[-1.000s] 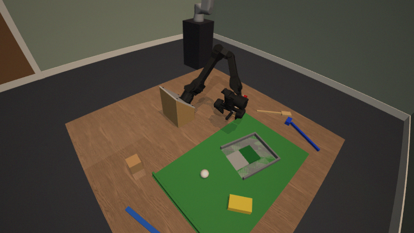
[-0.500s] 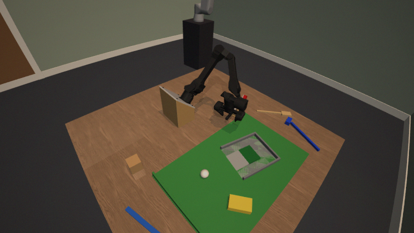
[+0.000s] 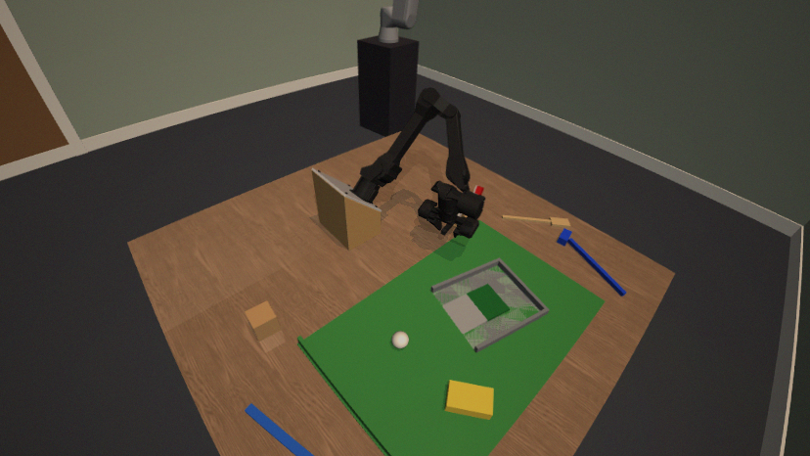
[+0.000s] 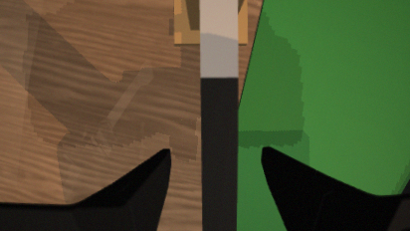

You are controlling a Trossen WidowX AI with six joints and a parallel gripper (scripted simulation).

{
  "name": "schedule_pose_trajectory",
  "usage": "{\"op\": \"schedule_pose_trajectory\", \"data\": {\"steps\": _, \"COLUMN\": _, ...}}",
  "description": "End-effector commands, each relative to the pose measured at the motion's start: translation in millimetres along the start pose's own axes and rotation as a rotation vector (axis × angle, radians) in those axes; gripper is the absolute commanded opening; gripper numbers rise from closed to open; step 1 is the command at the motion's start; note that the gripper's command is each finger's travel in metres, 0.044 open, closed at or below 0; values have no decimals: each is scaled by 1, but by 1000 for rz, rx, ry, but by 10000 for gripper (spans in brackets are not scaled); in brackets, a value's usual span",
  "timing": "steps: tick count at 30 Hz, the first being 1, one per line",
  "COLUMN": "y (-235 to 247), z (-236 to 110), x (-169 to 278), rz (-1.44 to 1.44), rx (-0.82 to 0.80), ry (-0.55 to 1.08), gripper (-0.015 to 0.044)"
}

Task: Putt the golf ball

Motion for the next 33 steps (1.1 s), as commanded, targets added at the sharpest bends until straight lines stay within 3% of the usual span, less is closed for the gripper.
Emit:
{"op": "schedule_pose_trajectory", "data": {"steps": 1, "y": 0, "z": 0, "x": 0, "rz": -2, "rx": 0, "ry": 0, "gripper": 151}}
{"op": "schedule_pose_trajectory", "data": {"steps": 6, "y": 0, "z": 0, "x": 0, "rz": -2, "rx": 0, "ry": 0, "gripper": 20}}
{"op": "schedule_pose_trajectory", "data": {"steps": 9, "y": 0, "z": 0, "x": 0, "rz": -2, "rx": 0, "ry": 0, "gripper": 0}}
{"op": "schedule_pose_trajectory", "data": {"steps": 16, "y": -2, "z": -7, "x": -1, "rz": -2, "rx": -1, "ry": 4, "gripper": 0}}
{"op": "schedule_pose_trajectory", "data": {"steps": 33, "y": -6, "z": -77, "x": -17, "rz": 2, "rx": -7, "ry": 13, "gripper": 0}}
Point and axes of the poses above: the point midway between the two fingers, 35 mm back from their tips, its own z axis out along the fingers, its own y axis across the jaws, x = y × z, the point moved 8 cm from there along -z, back along the fingers, and after that the axes turned 11 degrees about -z, right-handed, at the moved point
